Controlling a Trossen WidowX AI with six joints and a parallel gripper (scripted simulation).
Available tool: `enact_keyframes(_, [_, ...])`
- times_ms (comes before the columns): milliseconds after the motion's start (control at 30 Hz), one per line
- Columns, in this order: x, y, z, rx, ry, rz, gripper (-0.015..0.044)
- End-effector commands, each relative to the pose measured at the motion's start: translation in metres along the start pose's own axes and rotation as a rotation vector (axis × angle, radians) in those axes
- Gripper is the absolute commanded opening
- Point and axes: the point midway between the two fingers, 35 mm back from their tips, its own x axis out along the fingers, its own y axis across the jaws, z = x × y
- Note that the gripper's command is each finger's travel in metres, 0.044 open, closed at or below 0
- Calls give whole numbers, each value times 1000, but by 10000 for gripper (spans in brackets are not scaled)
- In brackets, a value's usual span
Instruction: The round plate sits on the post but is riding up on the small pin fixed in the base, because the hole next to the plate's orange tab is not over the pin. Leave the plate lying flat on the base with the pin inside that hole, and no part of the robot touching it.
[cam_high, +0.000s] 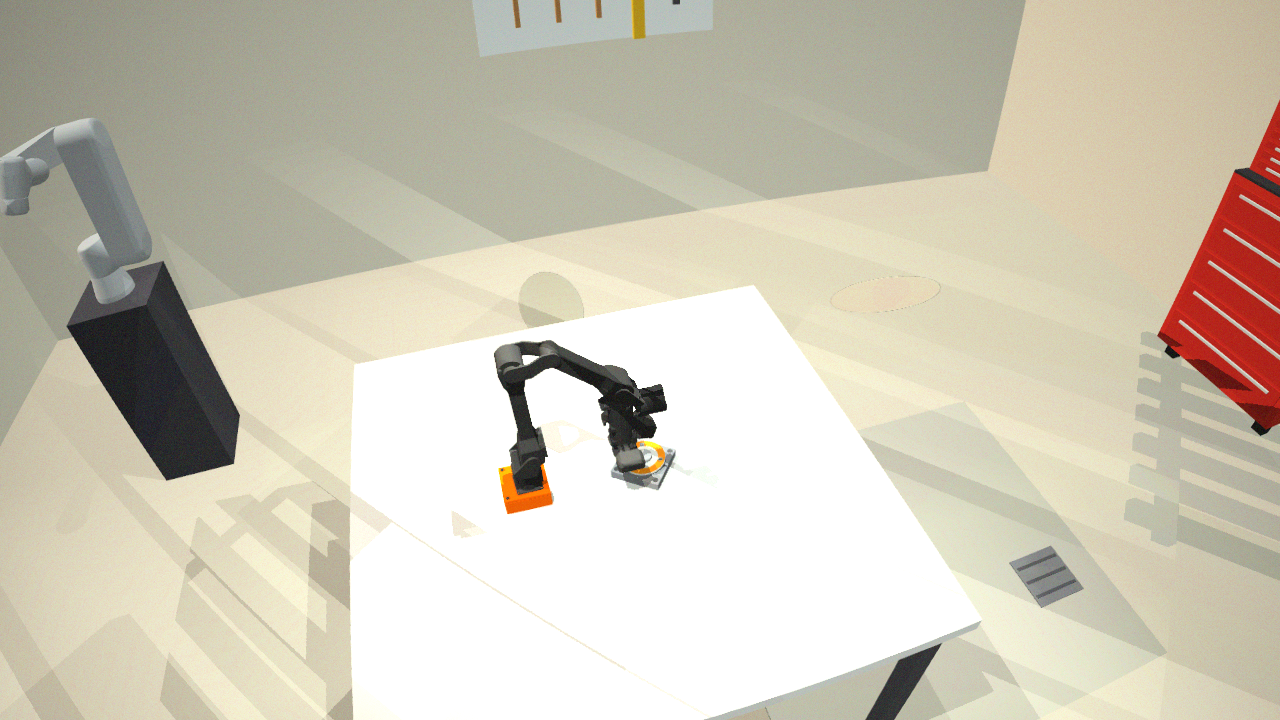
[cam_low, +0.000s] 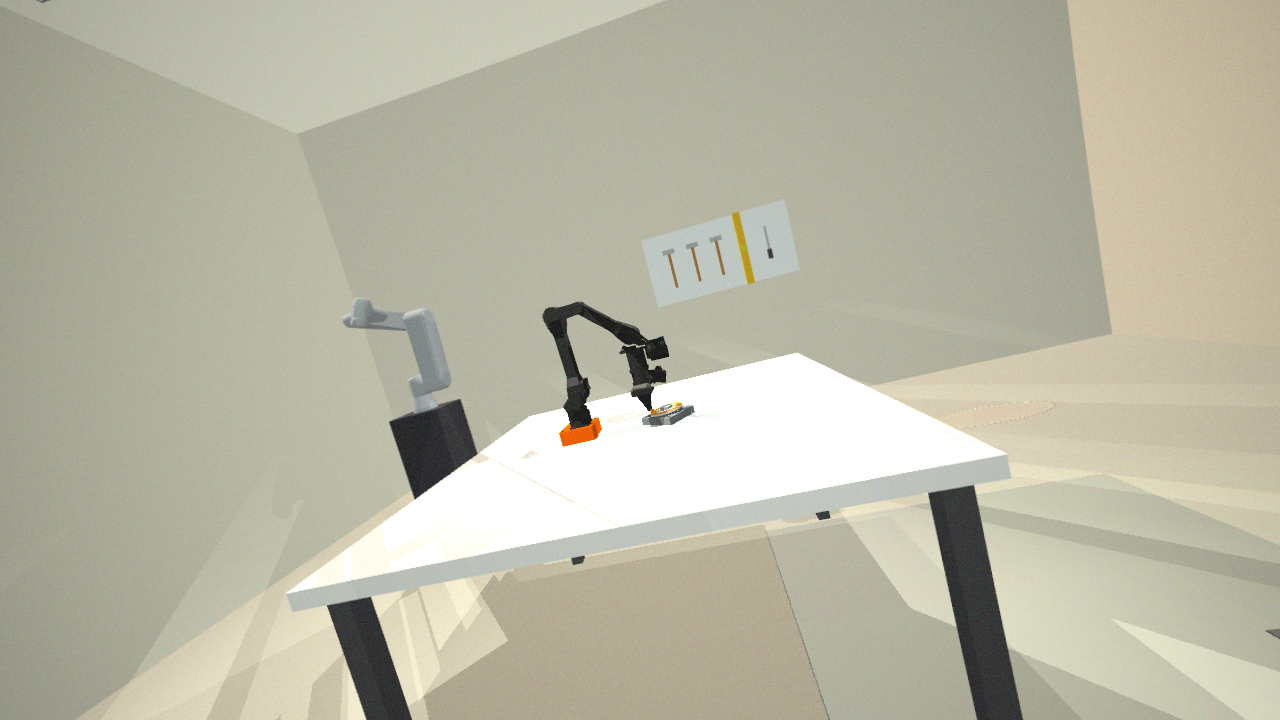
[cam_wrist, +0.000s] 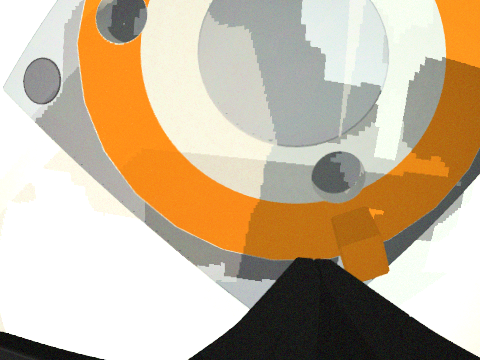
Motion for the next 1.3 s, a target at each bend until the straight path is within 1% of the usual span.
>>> enact_keyframes(0, [1,-6,2,-1,-2,0,0])
enact_keyframes(733, [0,-33,20,-1,-3,-3,0])
enact_keyframes(1267, [-3,-43,40,-2,-4,-3,0])
